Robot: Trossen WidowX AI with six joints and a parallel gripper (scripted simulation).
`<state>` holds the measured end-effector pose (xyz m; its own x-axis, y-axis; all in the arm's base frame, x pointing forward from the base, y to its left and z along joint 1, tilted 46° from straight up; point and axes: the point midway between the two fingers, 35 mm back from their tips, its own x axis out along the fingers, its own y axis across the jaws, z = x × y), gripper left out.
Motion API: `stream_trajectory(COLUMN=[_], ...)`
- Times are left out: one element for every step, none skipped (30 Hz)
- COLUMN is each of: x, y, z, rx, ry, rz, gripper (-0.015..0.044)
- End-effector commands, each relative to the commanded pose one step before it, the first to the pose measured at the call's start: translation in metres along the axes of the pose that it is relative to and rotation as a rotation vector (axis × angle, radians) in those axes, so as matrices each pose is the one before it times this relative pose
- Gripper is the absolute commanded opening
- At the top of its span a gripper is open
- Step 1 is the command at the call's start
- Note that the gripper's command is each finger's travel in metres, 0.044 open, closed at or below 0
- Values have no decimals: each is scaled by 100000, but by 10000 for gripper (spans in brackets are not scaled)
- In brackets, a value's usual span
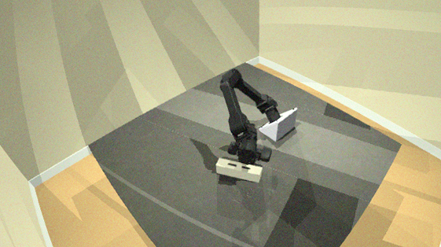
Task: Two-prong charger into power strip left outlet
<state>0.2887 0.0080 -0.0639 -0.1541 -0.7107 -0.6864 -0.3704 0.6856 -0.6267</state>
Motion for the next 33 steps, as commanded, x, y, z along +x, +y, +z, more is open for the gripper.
stream_trajectory(x=[-18,-3,-3,-4,-4,-4,-4,-5,-5,-5,2,1,0,0,0,0,-1,-1,-2,-2,-3,-4,-5,-5,-6,-6,-8,-8,-9,-8,-7,-3,-3], y=[-63,0,-1,-1,-1,-1,-1,-1,-2,-2,-1,-1,-1,-1,-1,-1,-1,-1,-1,0,0,0,0,0,0,0,-1,-1,-1,-1,-1,0,-1], z=[153,38,37,35,34,33,32,31,31,31,32,32,32,32,32,33,33,33,33,33,32,32,32,32,32,32,37,34,36,29,28,29,34], rx=[-677,2,2,1,1,1,1,1,1,1,1,1,1,1,1,1,1,1,1,1,1,1,1,1,1,1,1,1,1,1,1,1,1], ry=[15,-2,-2,-2,-2,-2,-1,-1,-1,-1,-1,-1,-1,-1,-1,-1,-1,-1,-2,-2,-2,-2,-2,-2,-2,-2,-2,-2,-2,-1,-1,-1,-2], rz=[-337,0,0,0,0,0,0,0,0,0,0,0,0,0,0,0,0,0,0,0,0,0,0,0,0,0,0,0,0,0,0,0,0], gripper=[0,0,0,0,0,0,0,0,0,0,0,0,0,0,0,0,0,0,0,0,0,0,0,0,0,0,0,0,0,0,0,0,0])
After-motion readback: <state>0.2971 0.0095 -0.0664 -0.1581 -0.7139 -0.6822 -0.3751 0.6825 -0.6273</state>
